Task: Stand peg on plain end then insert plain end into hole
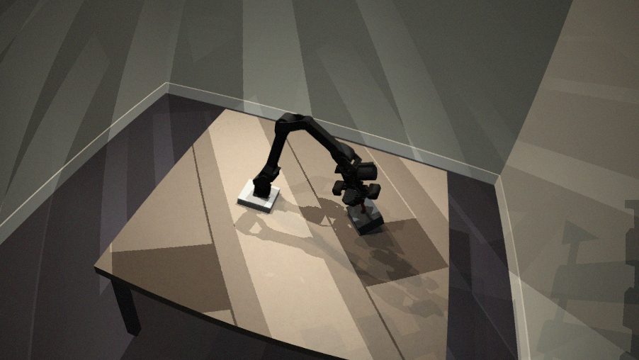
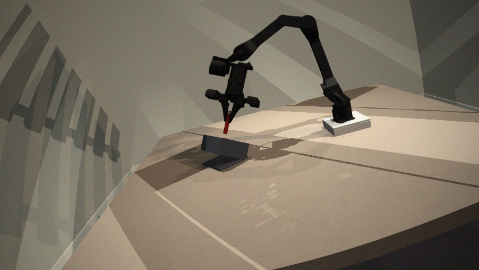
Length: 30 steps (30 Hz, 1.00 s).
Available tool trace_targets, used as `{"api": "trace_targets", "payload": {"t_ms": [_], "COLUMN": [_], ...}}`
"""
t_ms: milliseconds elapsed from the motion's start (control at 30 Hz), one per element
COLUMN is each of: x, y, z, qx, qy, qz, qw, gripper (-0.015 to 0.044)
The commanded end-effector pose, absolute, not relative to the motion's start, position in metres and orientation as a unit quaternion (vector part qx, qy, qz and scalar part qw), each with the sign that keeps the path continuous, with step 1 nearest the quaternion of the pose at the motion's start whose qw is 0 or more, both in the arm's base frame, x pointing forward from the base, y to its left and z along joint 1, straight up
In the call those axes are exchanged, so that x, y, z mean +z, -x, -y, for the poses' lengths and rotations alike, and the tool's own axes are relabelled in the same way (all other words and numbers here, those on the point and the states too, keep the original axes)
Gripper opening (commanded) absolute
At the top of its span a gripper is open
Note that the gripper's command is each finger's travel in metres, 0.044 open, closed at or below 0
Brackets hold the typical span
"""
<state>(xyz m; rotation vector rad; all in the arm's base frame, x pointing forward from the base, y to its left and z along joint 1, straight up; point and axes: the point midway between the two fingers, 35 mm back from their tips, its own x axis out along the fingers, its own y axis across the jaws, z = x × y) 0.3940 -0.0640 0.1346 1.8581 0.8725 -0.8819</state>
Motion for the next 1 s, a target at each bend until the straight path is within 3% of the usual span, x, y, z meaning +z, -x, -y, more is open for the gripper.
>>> {"api": "trace_targets", "payload": {"t_ms": [0,967], "x": [0.1257,0.1255], "y": [-0.3939,-0.3929], "z": [0.063,0.0633], "qx": [-0.361,-0.355], "qy": [-0.746,-0.747], "qz": [-0.353,-0.352], "qw": [0.435,0.438], "gripper": [0.0,0.0]}}
